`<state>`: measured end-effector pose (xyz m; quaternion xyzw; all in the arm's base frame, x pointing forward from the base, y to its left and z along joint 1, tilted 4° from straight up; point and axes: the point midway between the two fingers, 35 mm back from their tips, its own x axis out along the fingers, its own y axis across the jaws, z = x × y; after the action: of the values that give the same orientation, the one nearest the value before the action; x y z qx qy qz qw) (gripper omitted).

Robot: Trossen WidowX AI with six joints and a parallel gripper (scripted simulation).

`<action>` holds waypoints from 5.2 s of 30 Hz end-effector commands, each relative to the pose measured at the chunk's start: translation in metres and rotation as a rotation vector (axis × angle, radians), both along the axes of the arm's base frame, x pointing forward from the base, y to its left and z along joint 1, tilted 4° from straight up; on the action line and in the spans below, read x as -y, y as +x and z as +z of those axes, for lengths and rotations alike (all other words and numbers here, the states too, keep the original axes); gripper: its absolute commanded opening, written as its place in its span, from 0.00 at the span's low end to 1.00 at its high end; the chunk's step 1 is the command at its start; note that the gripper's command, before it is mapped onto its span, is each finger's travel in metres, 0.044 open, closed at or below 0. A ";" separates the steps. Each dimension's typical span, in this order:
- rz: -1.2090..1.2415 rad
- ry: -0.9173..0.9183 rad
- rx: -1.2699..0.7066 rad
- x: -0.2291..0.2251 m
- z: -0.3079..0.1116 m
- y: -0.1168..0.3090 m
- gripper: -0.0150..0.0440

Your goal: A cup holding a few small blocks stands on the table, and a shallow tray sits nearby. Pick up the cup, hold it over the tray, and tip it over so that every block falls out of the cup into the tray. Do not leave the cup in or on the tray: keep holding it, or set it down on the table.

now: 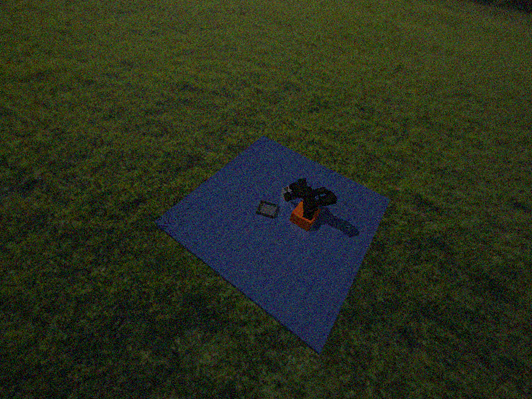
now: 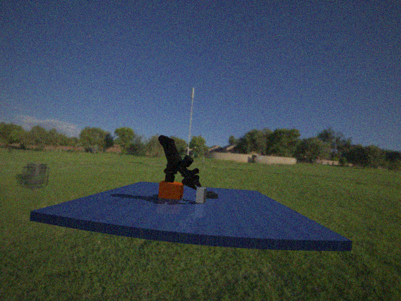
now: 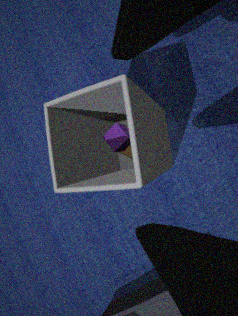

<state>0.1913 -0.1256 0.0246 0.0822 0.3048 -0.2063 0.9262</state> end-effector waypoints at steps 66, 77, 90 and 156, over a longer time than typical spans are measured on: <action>0.002 -0.027 0.020 0.022 -0.042 0.048 0.69; 0.002 -0.027 0.021 0.022 -0.035 0.048 0.34; 0.002 -0.027 0.021 0.021 -0.019 0.046 0.25; 0.401 -0.049 0.017 -0.100 0.031 0.122 0.25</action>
<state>0.3077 -0.0350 0.0518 0.0031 0.3064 -0.0343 0.9513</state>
